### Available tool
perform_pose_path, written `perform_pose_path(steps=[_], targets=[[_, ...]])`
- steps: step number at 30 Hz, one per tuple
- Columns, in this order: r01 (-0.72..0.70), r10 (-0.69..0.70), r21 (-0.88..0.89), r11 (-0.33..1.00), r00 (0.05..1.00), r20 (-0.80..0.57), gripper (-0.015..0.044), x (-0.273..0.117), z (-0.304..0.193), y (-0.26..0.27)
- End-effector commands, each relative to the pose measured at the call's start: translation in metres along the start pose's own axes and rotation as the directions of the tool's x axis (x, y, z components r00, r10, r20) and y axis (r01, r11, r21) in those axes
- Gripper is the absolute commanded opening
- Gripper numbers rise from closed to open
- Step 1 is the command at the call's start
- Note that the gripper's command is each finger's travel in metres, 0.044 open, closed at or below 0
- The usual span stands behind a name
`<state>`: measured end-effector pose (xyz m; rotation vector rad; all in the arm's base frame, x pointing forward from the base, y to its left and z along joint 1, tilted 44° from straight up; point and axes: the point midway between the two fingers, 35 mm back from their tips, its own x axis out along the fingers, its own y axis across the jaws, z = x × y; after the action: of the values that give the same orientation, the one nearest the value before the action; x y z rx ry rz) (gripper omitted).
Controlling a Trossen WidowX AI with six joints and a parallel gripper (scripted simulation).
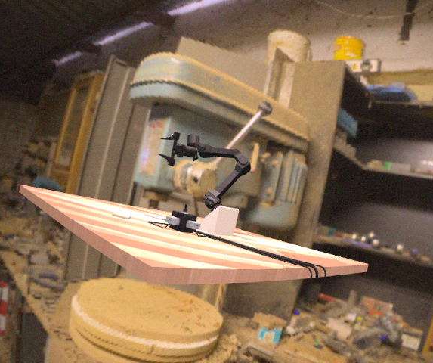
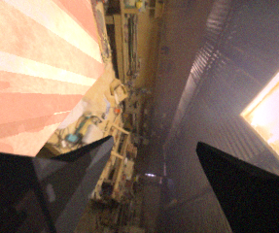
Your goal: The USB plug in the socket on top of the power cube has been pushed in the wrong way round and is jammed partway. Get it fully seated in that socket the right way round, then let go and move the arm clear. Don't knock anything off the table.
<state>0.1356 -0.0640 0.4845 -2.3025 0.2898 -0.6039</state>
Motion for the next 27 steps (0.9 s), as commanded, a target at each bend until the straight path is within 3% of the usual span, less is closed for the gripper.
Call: perform_pose_path(steps=[1,5,8,11,13,15,20,27], targets=[[-0.005,0.005,0.023,1.000,1.000,0.005,0.0426,0.002,0.000,0.002],[-0.148,0.109,0.448,0.882,0.988,0.113,0.0440,0.034,0.013,0.036],[-0.251,0.153,0.630,0.735,0.966,0.207,0.0440,0.053,0.033,0.055],[-0.365,0.216,0.770,0.523,0.931,0.294,0.0440,0.071,0.054,0.074],[-0.451,0.272,0.840,0.303,0.885,0.377,0.0440,0.084,0.078,0.090],[-0.497,0.313,0.858,0.130,0.842,0.440,0.0440,0.092,0.099,0.101],[-0.557,0.337,0.824,-0.107,0.759,0.557,0.0440,0.099,0.142,0.110],[-0.520,0.412,0.719,-0.461,0.592,0.692,0.0440,0.101,0.206,0.123]])
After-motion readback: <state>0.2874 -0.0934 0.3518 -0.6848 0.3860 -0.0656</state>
